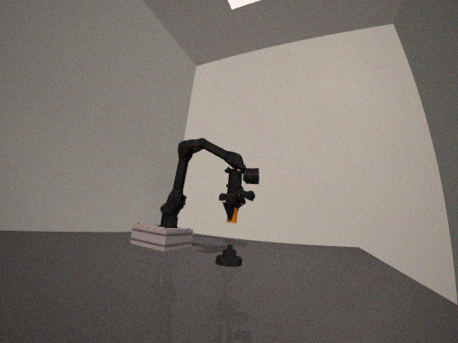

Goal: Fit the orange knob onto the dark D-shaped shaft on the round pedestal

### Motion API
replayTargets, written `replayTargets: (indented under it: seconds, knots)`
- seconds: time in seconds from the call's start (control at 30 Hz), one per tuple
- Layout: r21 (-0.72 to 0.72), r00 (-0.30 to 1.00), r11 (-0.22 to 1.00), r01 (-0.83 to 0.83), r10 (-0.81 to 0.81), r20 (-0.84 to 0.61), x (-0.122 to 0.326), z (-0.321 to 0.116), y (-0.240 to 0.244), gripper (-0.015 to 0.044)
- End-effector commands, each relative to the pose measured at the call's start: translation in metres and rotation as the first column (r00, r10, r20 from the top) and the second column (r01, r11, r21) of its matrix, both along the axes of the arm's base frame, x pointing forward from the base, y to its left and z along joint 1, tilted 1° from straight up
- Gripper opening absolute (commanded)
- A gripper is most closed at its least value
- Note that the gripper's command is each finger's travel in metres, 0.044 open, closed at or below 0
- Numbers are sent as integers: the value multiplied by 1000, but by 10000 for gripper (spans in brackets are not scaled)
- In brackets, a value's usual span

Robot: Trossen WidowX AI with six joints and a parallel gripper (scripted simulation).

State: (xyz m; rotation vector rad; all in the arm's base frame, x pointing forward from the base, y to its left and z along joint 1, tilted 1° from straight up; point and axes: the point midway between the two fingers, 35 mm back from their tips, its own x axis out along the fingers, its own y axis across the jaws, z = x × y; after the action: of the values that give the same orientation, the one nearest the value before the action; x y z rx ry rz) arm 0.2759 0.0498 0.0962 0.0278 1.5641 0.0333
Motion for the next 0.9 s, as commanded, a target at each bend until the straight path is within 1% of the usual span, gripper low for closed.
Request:
replayTargets:
  seconds: [0.0,0.87]
  knots:
    - [6,1000,1000,-1,1,11,7,1,-6,0]
    - [-4,1000,1000,6,-6,13,34,-18,-70,0]
